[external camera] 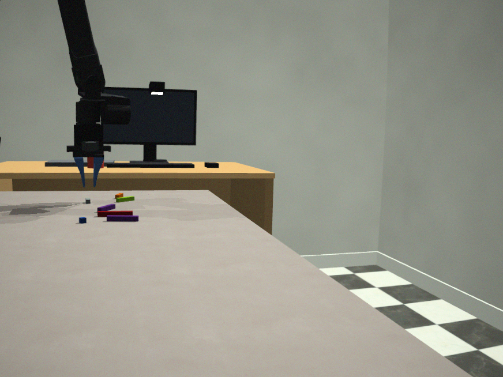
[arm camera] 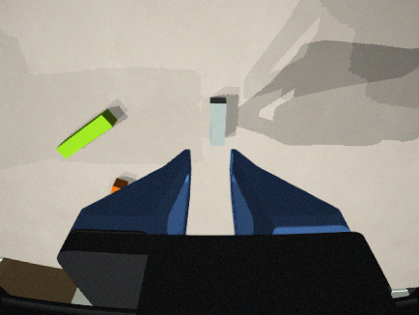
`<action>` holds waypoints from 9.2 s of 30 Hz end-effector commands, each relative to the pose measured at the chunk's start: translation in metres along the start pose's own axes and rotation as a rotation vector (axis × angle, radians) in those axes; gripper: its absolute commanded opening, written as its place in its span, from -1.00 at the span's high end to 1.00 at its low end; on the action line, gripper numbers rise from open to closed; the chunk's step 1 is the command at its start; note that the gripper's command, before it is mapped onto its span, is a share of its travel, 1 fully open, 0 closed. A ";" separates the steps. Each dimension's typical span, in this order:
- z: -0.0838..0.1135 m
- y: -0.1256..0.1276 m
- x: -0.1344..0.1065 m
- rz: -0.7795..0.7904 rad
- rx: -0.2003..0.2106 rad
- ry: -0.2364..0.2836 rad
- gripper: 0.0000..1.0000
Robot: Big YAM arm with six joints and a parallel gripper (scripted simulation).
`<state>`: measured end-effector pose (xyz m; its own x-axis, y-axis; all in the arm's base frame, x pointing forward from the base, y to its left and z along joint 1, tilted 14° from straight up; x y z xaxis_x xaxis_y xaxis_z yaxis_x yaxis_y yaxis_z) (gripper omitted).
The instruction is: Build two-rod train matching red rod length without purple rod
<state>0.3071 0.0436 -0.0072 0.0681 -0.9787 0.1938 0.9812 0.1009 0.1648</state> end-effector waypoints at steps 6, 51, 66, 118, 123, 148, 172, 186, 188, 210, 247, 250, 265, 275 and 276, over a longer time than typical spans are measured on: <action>0.050 0.016 -0.005 -0.011 0.035 0.001 0.54; 0.058 0.021 -0.010 0.207 0.012 -0.001 -1.00; 0.056 0.030 -0.016 0.477 0.013 -0.001 -1.00; 0.051 0.061 -0.036 1.389 0.016 -0.007 -1.00; 0.053 0.059 -0.032 1.381 0.020 -0.009 -1.00; 0.047 0.075 -0.047 1.839 0.017 -0.011 -1.00; 0.044 0.085 -0.054 2.159 0.019 -0.017 -1.00; 0.041 0.092 -0.061 2.425 0.014 -0.013 -1.00; 0.041 0.094 -0.063 2.479 0.015 -0.016 -1.00; 0.039 0.100 -0.069 2.761 0.017 -0.023 -1.00; 0.039 0.100 -0.069 2.760 0.016 -0.023 0.54; 0.036 0.099 -0.069 2.760 0.015 -0.020 0.54; 0.021 0.098 -0.059 2.737 0.009 -0.015 0.54; 0.008 0.095 -0.059 2.738 0.006 -0.006 0.54; 0.006 0.094 -0.059 2.738 0.006 -0.006 0.54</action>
<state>0.3860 0.1151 0.0058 0.3219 0.9393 -0.1186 -0.9307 0.2909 -0.2216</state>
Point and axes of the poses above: the point where the finger pads meet when closed, its own z axis back along the fingers, its own y axis across the jaws, x = y × z, the point moved 8 cm from there along z, back along the fingers, and after that the axes turned 5 degrees about z, right-handed, at the moved point
